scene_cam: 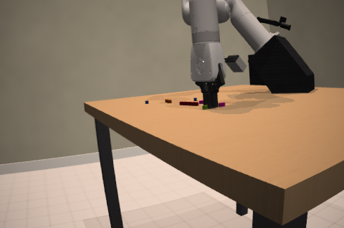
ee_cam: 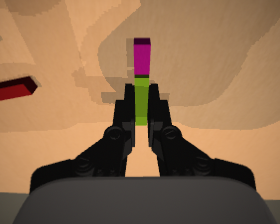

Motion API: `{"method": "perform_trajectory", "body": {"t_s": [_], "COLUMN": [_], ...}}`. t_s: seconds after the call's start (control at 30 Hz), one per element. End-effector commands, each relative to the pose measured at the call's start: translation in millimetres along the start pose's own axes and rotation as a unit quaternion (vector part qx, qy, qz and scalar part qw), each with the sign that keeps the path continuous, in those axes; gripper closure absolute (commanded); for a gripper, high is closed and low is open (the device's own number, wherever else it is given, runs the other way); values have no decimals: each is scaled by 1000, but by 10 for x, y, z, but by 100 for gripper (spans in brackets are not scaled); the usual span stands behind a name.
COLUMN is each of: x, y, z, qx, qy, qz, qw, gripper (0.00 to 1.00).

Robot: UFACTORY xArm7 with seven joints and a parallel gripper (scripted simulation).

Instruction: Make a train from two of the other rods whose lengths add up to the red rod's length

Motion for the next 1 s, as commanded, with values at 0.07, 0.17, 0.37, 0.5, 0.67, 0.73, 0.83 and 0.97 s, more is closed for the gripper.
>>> {"method": "perform_trajectory", "body": {"t_s": [0.07,0.17,0.37,0.5,0.67,0.73,0.83,0.97], "x": [-9,-9,-9,-9,-9,-9,-9,-9], "y": [10,10,10,10,10,10,10,10], "z": [-11,-11,-11,-11,-11,-11,-11,-11], "qx": [-1,-1,-1,-1,-1,-1,-1,-1], "qy": [-1,-1,-1,-1,-1,-1,-1,-1], "qz": [0,0,0,0,0,0,0,0], "qw": [1000,1000,1000,1000,1000,1000,1000,1000], "gripper": [96,96,96,96,96,96,96,92]}}
Point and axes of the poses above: the point where the finger pads meet when closed, its own z axis out along the fingers, its own y axis across the jaws, x = y × z, the point moved 6 cm from there along -z, back along the fingers, and after that the axes turned 1 degree about z, right-handed, at the moved point
